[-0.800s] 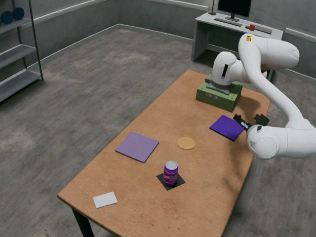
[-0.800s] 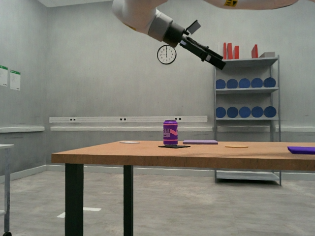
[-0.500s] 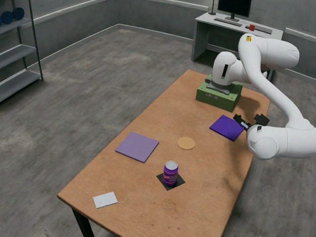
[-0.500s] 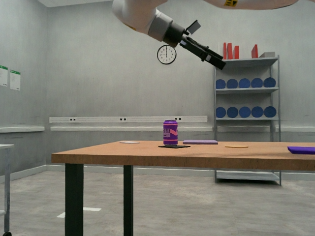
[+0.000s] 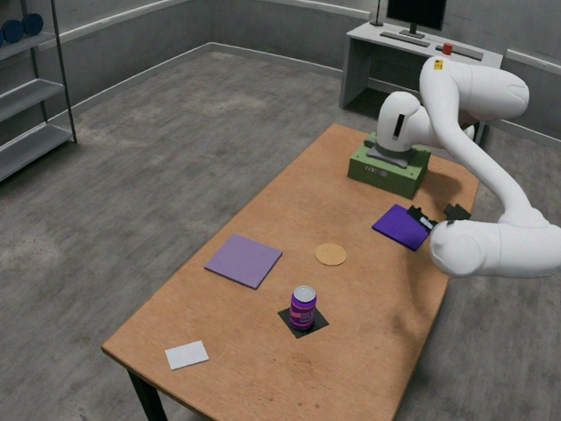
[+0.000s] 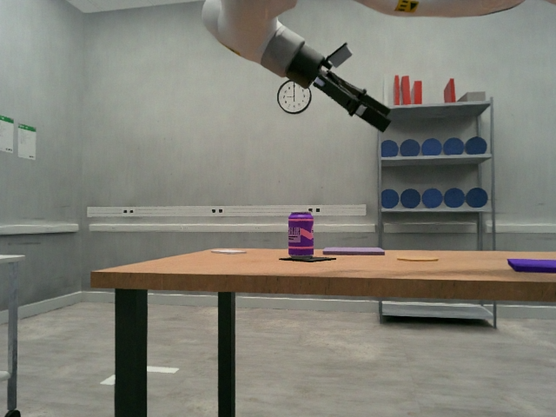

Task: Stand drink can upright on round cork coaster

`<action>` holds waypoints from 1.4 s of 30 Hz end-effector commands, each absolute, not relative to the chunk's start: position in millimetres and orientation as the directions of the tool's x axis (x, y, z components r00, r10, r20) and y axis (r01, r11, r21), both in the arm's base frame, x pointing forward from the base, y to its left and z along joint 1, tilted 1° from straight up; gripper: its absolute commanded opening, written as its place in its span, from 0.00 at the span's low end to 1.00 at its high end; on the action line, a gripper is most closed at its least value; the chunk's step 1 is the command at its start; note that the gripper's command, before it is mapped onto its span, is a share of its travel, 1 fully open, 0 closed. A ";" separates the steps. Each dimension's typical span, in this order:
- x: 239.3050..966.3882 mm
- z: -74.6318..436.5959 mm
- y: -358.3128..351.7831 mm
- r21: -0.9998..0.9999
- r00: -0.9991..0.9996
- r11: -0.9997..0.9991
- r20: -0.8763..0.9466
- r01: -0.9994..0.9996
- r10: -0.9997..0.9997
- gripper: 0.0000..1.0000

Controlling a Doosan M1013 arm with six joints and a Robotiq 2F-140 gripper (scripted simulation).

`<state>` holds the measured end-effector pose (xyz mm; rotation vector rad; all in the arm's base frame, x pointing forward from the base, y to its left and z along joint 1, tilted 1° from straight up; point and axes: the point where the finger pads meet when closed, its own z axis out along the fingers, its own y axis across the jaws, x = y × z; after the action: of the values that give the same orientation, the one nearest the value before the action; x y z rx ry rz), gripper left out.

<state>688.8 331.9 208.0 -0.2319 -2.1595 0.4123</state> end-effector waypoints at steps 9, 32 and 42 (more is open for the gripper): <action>786.1 144.8 220.9 -0.220 -0.830 0.904 0.361 0.366 0.424 1.00; 906.2 61.5 70.5 -0.018 -0.852 0.852 -0.001 0.523 0.523 1.00; 905.2 -0.5 69.7 -0.017 -0.853 0.852 0.000 0.523 0.523 1.00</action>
<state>904.4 69.6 0.6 -0.8513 -3.0176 0.0276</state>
